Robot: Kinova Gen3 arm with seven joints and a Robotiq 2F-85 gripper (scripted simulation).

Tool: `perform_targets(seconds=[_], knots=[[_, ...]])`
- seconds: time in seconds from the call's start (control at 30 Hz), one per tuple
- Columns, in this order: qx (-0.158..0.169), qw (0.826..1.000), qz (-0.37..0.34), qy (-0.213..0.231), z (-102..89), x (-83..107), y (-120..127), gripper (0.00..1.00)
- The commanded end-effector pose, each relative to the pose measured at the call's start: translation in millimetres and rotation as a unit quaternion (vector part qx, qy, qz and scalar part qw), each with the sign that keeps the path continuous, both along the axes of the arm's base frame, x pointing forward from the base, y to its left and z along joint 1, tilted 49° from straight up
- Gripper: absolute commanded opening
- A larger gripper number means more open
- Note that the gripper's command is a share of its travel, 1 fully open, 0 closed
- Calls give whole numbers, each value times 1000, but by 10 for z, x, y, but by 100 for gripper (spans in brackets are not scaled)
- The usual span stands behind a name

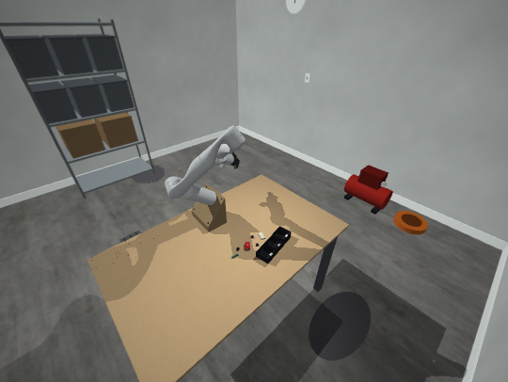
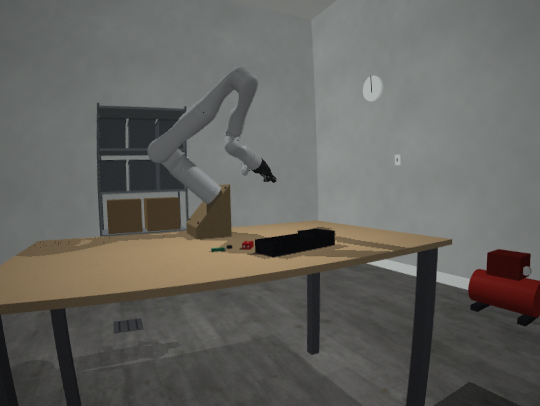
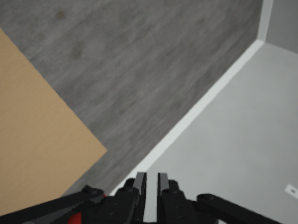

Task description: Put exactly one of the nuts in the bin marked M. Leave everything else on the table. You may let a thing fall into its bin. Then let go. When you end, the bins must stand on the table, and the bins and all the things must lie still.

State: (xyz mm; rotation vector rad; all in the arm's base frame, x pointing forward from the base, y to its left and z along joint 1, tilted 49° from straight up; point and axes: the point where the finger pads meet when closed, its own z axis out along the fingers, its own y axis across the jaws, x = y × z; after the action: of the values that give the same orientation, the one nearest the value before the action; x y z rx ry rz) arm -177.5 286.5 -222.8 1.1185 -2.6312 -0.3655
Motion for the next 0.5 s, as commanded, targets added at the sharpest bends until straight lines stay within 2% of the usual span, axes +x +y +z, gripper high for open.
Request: perform_targets(seconds=[0.0,0.03,0.1,0.13,0.17,0.27,0.3,0.33,0.43,0.47], knots=[[-14,1000,-11,-4,5,193,128,9],[-14,1000,-11,-4,2,268,146,9],[-14,1000,-11,-4,2,268,146,9],[-31,999,-16,-6,2,349,160,9],[-31,999,-16,-5,1,432,172,9],[-31,999,-16,-5,1,445,174,9],[-49,999,-21,-9,5,527,182,9],[-49,999,-21,-9,7,610,188,9],[-49,999,-21,-9,8,643,189,9],[-68,997,-24,-15,14,709,186,9]])
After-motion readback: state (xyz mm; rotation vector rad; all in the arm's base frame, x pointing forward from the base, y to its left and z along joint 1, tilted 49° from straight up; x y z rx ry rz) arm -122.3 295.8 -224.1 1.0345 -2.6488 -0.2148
